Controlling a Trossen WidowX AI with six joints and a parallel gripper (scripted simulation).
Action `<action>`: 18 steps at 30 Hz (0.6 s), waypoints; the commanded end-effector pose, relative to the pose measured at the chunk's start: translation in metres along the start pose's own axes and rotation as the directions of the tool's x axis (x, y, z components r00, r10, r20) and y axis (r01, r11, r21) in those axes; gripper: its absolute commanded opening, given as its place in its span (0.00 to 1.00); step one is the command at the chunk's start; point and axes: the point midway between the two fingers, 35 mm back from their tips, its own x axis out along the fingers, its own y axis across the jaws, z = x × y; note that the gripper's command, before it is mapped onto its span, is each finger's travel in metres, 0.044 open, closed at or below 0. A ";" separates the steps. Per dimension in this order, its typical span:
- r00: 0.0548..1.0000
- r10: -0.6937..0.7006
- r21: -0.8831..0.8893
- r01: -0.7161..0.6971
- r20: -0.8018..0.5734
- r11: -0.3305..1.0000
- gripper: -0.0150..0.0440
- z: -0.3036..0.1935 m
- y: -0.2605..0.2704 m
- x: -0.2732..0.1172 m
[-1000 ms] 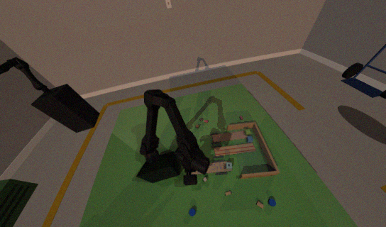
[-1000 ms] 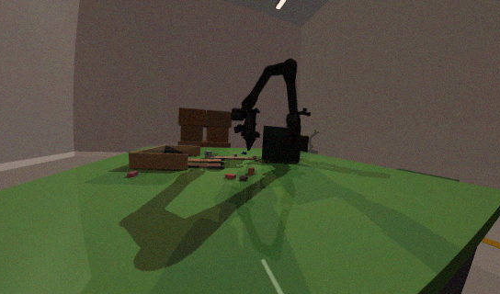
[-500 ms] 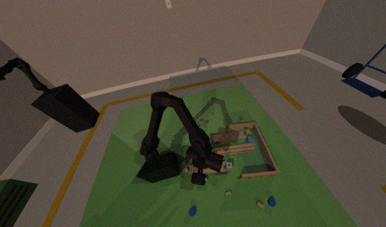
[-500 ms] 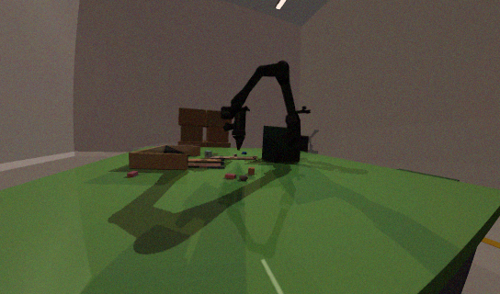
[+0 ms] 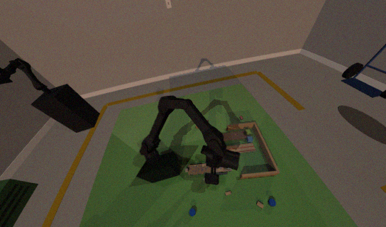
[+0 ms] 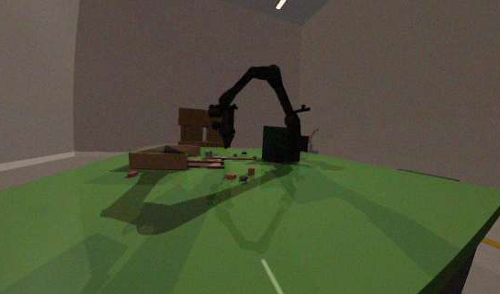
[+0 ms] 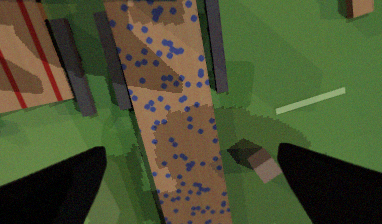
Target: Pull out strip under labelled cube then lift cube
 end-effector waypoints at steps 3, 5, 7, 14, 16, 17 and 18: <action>1.000 0.003 -0.001 -0.003 0.005 1.000 1.00 0.022 0.005 -0.003; 1.000 0.003 -0.001 -0.003 0.005 1.000 1.00 0.030 0.007 -0.004; 1.000 0.003 -0.002 -0.003 0.006 1.000 1.00 0.038 0.009 -0.005; 1.000 0.004 -0.003 -0.004 0.007 1.000 1.00 0.066 0.016 -0.009; 1.000 0.004 -0.004 -0.004 0.008 1.000 1.00 0.074 0.018 -0.010; 1.000 0.004 -0.004 -0.004 0.008 1.000 1.00 0.078 0.019 -0.011; 1.000 0.004 -0.004 -0.004 0.008 1.000 1.00 0.081 0.020 -0.011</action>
